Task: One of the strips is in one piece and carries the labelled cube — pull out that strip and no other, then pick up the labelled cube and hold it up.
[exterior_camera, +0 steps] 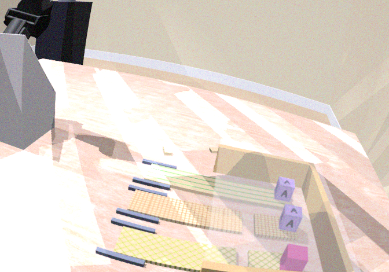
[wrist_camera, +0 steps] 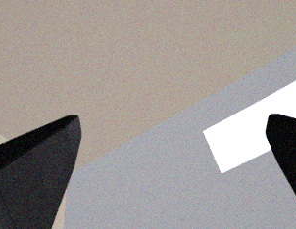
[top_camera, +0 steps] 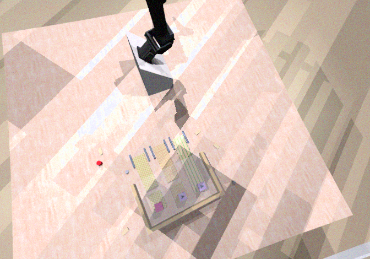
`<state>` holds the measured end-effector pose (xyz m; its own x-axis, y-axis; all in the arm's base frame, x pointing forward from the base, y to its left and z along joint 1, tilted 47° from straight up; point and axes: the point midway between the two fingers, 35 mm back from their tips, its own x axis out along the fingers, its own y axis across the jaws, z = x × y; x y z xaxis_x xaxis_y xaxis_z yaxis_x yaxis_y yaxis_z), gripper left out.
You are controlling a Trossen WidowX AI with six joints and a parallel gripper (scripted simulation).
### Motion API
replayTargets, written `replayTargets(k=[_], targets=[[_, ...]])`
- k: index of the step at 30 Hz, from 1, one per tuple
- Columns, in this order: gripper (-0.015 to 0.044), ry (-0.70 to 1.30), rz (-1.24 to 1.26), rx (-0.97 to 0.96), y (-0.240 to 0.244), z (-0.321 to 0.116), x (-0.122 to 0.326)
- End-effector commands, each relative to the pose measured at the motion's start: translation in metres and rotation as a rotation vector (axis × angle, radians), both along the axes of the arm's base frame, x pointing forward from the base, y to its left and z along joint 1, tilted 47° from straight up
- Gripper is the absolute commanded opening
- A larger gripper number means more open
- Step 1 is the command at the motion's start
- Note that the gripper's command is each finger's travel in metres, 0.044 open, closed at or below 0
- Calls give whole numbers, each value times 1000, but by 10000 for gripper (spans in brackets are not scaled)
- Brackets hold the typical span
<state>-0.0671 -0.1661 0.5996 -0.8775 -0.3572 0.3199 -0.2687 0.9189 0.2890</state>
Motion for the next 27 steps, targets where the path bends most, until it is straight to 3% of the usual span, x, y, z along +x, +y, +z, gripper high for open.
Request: replayTargets(k=[1, 8, 14, 20, 27], targets=[[400, -40, -85, -182, 47, 4, -33], [400, -77, -224, -539, 151, -1, -70], [400, -31, -342, -883, 251, -19, -70], [400, 103, -438, -1233, 348, -50, -35], [400, 353, -491, -1609, 434, -102, 38]])
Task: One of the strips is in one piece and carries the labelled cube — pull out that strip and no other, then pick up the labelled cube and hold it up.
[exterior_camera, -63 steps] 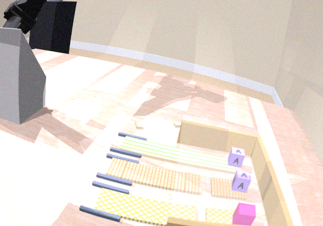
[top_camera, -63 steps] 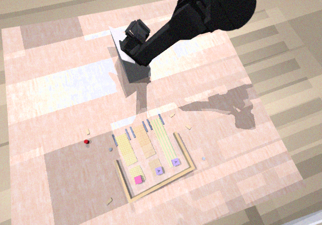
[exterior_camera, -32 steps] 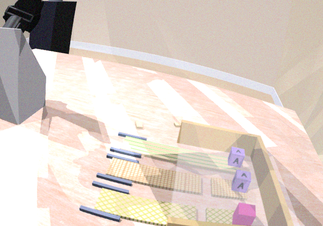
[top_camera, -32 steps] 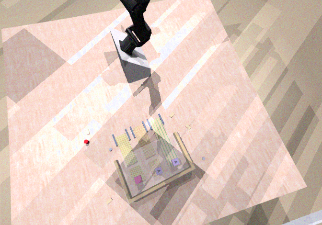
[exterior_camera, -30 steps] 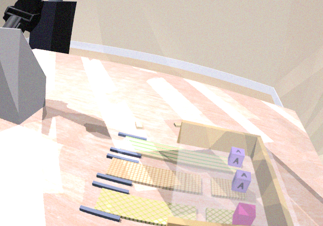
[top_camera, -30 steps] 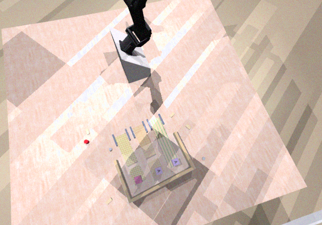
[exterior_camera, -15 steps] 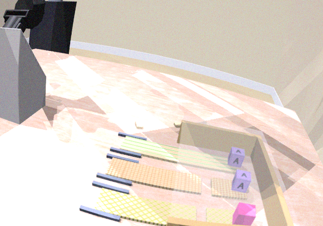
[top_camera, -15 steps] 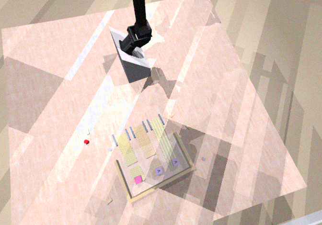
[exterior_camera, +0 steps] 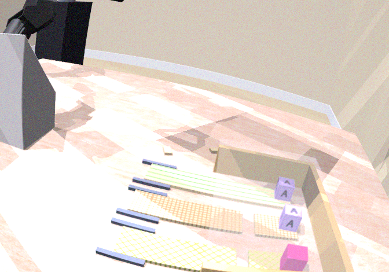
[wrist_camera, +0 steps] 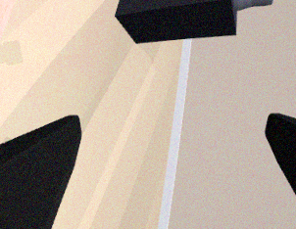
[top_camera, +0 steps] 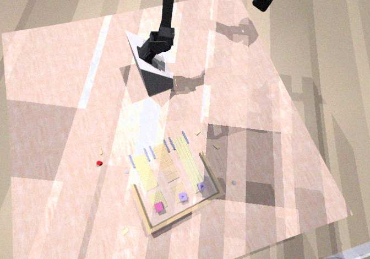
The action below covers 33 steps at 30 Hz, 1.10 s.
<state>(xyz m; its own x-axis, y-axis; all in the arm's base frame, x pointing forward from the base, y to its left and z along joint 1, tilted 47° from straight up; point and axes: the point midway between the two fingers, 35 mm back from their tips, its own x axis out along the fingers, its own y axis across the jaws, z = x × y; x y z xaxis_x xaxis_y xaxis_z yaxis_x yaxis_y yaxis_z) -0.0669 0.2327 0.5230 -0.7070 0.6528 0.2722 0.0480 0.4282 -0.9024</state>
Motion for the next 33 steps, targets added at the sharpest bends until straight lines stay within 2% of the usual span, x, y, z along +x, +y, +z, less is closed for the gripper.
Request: replayTargets(k=[1, 8, 16, 25, 33], targets=[[400, 153, -119, -188, 45, -34, 51], [400, 458, -303, -448, 87, -101, 146], [400, 887, -501, -651, 85, -188, 257], [400, 1464, -680, -738, 26, -292, 359], [400, 2058, -761, -647, -63, -386, 409]])
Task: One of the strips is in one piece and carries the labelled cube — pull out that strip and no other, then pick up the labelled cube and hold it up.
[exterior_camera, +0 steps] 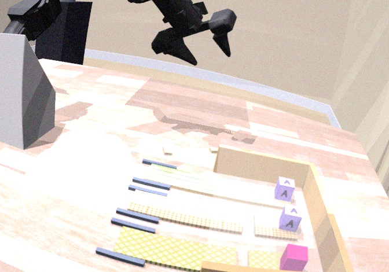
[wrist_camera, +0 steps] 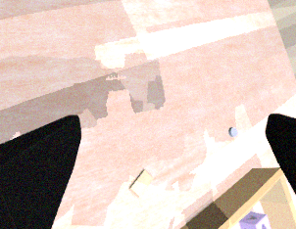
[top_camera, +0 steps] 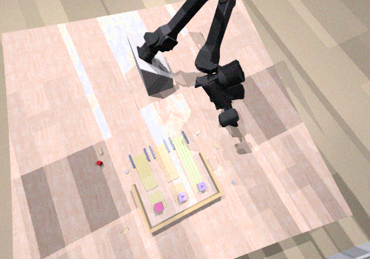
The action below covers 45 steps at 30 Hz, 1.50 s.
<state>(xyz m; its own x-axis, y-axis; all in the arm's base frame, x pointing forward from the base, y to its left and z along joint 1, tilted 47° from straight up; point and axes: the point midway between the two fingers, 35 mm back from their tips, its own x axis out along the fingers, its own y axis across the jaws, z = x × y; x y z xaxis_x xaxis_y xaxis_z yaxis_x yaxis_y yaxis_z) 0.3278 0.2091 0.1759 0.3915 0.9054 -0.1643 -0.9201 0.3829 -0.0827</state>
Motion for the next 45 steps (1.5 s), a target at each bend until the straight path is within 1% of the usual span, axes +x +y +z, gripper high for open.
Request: replayTargets(k=[1, 7, 12, 14, 30, 33, 39, 45], targets=[[400, 248, -197, 42, -52, -50, 18], [400, 608, -502, 171, -130, -118, 17], [400, 906, -775, 347, -190, -170, -9], [400, 979, -845, 402, -203, -182, -18], [400, 988, -853, 410, -205, -183, -19], [321, 1028, -819, 355, -198, -191, -10], [164, 1173, -660, 127, -161, -212, 17], [6, 1314, -464, -83, -118, -220, 26]])
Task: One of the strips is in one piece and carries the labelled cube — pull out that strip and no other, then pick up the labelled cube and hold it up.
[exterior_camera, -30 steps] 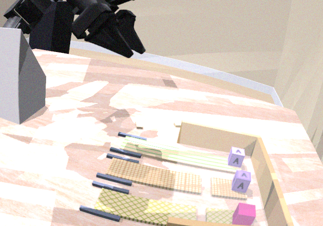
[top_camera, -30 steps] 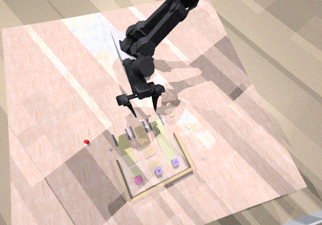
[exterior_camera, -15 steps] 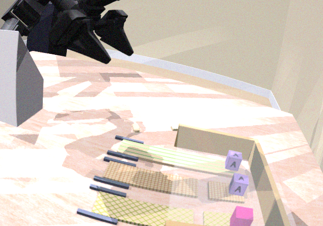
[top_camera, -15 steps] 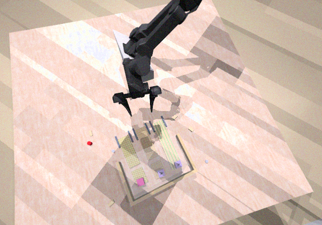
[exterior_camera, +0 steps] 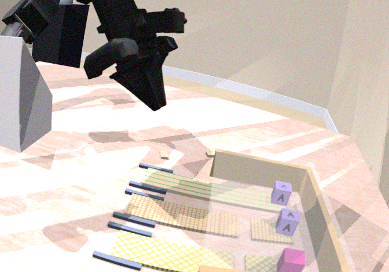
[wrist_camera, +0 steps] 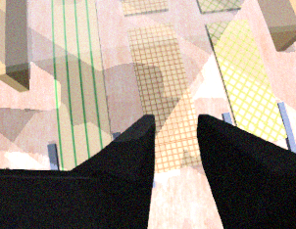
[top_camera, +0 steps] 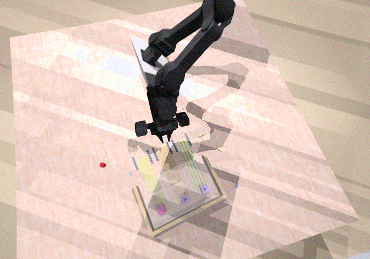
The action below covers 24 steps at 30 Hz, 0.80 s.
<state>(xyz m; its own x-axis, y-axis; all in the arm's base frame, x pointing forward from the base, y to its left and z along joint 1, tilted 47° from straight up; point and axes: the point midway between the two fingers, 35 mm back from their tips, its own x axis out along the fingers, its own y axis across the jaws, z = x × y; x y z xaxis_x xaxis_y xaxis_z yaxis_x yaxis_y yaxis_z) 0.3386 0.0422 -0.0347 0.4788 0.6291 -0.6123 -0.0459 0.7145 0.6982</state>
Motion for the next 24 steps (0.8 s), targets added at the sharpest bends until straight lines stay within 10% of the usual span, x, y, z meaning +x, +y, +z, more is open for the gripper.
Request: replayTargets(k=[1, 24], targets=[[0, 200, 333, -26, 56, -9, 15], [0, 342, 561, -13, 98, 2, 5]])
